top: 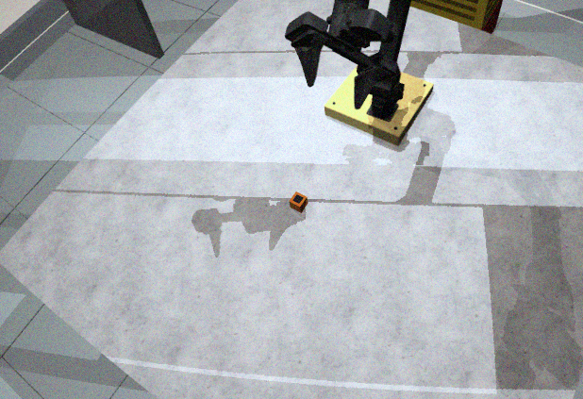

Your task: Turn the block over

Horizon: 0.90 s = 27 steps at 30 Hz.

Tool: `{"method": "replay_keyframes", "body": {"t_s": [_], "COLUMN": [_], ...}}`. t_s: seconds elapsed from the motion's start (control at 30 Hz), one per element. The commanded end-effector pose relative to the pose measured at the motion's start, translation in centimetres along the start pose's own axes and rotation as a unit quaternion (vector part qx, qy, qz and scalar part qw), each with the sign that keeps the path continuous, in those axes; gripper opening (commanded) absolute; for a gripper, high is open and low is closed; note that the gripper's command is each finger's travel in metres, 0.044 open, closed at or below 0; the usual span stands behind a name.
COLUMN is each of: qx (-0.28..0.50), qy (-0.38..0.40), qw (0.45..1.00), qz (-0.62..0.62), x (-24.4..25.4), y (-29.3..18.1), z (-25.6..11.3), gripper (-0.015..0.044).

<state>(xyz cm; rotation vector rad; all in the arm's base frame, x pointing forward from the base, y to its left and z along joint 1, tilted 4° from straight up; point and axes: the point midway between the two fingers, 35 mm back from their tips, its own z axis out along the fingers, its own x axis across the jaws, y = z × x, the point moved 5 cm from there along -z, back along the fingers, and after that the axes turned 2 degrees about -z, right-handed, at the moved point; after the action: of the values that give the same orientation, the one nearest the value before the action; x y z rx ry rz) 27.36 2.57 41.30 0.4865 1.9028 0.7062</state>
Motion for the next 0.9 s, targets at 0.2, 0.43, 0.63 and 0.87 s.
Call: {"method": "replay_keyframes", "body": {"t_s": [0.2,0.43,0.63,0.87], "qx": [0.264,0.464,0.582,0.582], "qy": [0.099,0.134,0.139,0.139], "qw": [0.932,0.797,0.682,0.682], "qz": [0.230,0.363,0.420,0.420], "x": [3.0,7.1,10.1,10.7], "y": [-11.6,-20.7,-26.1,-26.0], "z": [8.9,11.8,12.1,11.9], "gripper": [0.0440,0.0440,0.0440,0.0440]}}
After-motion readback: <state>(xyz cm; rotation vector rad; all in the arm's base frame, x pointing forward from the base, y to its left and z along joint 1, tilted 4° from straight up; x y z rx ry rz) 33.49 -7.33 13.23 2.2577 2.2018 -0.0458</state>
